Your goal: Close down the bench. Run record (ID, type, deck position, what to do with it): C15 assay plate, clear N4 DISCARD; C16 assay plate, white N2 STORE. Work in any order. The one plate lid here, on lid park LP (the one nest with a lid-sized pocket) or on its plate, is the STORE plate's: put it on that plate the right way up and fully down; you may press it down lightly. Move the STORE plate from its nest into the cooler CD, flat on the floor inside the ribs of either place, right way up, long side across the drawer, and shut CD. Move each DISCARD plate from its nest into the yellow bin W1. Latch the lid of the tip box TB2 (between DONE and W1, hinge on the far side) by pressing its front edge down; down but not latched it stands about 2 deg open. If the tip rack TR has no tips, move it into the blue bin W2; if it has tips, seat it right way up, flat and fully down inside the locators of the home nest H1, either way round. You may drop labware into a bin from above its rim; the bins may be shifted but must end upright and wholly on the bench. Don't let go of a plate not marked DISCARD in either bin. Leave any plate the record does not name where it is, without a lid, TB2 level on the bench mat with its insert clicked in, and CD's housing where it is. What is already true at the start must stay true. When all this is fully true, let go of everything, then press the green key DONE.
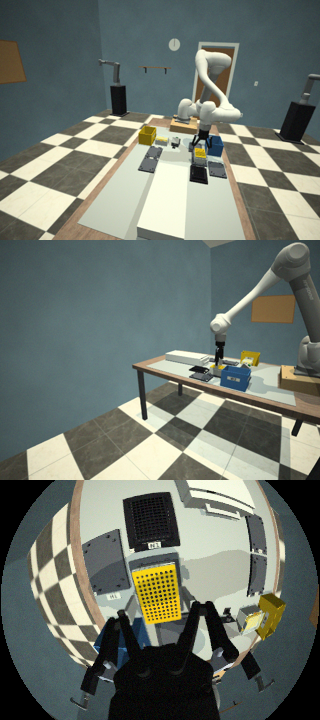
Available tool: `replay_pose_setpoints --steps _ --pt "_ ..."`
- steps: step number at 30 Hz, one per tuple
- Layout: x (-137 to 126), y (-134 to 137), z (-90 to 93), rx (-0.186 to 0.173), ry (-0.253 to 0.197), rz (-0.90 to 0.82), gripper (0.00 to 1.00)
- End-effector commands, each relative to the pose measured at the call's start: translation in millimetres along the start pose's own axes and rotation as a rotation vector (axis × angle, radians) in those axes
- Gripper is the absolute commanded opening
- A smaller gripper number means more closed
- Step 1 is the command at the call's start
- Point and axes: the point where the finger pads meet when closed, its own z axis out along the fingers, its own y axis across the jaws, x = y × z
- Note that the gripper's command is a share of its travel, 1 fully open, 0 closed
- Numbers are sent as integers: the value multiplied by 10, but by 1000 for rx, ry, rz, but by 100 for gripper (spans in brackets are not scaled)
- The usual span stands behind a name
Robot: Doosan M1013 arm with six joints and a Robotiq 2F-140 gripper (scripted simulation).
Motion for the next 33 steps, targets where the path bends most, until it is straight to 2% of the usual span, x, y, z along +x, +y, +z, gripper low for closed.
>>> replay_pose_setpoints --steps 1,9,24,33 --pt "0 0 42 0 0 0 66" --pt "0 0 69 0 0 0 66" --pt "0 -1 269 0 0 0 66" --pt "0 -1 269 0 0 0 66"
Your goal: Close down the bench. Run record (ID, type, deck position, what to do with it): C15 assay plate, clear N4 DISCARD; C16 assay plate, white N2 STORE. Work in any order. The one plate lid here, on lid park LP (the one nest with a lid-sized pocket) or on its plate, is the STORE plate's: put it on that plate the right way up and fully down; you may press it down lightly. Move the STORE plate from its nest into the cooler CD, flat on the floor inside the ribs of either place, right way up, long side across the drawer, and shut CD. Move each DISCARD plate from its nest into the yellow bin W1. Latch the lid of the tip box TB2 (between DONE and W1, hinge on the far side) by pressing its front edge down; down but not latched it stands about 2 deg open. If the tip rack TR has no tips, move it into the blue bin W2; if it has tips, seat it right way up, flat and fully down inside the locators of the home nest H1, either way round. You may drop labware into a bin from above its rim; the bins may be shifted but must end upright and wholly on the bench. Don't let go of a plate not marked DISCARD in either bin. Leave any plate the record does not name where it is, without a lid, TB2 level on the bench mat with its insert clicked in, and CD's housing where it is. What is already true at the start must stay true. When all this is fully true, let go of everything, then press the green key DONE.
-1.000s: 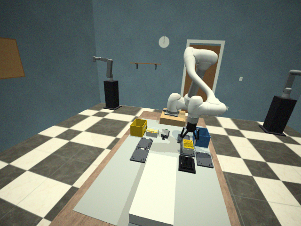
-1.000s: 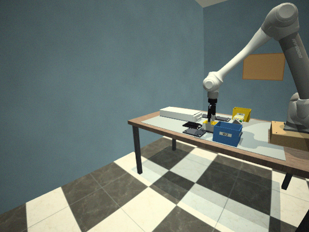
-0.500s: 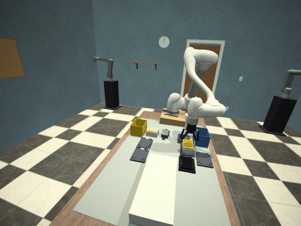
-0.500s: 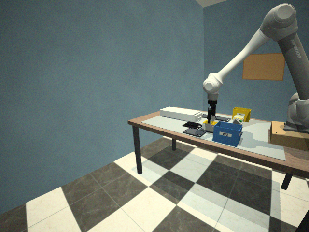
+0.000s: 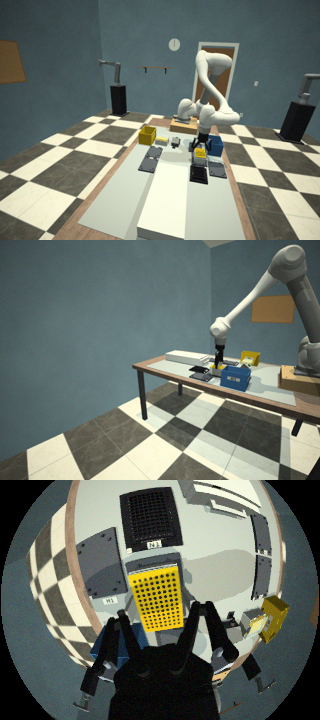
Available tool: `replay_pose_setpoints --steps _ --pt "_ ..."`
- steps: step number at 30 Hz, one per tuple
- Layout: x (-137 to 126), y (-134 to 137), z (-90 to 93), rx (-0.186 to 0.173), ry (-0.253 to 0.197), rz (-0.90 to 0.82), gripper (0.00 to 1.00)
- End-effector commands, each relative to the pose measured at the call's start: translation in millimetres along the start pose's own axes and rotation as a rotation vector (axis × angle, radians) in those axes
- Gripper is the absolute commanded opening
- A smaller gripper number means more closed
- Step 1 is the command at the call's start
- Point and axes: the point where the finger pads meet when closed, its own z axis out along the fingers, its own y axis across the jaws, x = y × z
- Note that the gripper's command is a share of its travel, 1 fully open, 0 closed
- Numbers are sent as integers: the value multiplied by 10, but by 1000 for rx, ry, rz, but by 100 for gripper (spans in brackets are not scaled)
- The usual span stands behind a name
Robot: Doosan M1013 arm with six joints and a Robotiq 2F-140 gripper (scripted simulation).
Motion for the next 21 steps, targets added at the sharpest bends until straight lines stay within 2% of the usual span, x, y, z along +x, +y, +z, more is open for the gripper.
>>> replay_pose_setpoints --steps 1,21 --pt "0 0 -1 0 0 0 65" --pt "0 0 -1 0 0 0 57"
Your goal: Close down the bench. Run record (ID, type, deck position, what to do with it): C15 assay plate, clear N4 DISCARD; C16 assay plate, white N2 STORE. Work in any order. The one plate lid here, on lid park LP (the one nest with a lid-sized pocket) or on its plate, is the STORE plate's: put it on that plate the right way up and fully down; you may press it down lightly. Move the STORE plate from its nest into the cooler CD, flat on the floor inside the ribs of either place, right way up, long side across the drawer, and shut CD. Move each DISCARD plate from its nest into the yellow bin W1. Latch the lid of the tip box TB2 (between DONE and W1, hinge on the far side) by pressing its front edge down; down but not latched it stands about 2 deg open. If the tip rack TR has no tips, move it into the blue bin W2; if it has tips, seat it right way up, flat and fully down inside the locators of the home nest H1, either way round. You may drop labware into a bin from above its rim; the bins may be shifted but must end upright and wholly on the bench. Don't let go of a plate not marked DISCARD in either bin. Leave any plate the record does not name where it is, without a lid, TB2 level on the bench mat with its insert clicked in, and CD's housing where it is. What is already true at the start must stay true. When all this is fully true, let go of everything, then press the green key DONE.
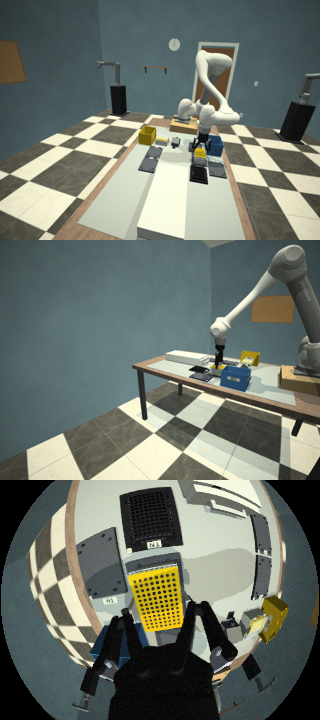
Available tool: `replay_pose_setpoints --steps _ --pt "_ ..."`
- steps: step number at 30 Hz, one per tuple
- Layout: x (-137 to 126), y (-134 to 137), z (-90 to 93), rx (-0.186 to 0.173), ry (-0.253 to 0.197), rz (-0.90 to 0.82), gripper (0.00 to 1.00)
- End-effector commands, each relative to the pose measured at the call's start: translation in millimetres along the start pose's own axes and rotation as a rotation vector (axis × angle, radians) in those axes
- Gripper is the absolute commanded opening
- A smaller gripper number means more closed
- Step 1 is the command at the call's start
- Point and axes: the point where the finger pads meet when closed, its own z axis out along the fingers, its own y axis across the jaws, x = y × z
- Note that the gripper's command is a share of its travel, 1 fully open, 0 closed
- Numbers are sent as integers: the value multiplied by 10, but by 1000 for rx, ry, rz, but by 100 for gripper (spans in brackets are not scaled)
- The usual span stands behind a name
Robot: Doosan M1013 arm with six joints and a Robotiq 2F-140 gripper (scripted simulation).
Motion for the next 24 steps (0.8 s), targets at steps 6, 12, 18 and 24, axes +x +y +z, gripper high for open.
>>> replay_pose_setpoints --steps 6,12,18,24 --pt "0 0 -1 0 0 0 55" --pt "0 0 -1 0 0 0 0" --pt "0 0 -1 0 0 0 0" --pt "0 0 -1 0 0 0 0"
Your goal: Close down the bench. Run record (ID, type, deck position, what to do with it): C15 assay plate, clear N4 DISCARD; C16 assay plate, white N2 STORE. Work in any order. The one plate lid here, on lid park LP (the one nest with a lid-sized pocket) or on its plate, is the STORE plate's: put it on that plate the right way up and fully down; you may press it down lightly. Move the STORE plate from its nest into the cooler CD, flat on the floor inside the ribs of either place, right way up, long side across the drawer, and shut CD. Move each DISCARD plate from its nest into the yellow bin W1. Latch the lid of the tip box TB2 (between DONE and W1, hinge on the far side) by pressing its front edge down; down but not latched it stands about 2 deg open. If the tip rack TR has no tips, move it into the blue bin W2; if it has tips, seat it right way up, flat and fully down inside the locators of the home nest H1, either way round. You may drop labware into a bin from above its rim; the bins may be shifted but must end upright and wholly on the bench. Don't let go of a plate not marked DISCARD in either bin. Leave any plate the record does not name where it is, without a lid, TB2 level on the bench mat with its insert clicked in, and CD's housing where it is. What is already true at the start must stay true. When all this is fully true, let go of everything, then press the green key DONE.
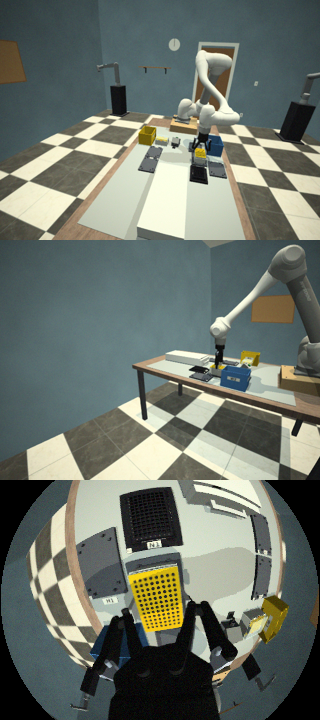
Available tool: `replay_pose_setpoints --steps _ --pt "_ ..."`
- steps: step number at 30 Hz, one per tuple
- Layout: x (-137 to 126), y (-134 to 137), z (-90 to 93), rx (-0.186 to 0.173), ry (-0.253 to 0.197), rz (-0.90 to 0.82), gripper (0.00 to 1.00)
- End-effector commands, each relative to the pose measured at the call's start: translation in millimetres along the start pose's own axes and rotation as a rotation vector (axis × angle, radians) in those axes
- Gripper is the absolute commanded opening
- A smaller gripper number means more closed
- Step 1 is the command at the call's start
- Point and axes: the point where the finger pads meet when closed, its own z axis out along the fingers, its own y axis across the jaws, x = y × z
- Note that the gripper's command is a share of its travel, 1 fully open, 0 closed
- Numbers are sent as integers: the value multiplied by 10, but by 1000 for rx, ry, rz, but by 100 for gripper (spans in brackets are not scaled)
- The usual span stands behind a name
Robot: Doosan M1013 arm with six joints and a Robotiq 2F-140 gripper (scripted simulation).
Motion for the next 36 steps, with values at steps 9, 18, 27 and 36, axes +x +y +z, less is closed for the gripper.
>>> replay_pose_setpoints --steps 9,18,27,36 --pt "-1 0 1 0 0 0 0" --pt "-1 0 -22 0 0 0 0" --pt "-1 0 -52 0 0 0 0" --pt "-1 0 -76 0 0 0 0"
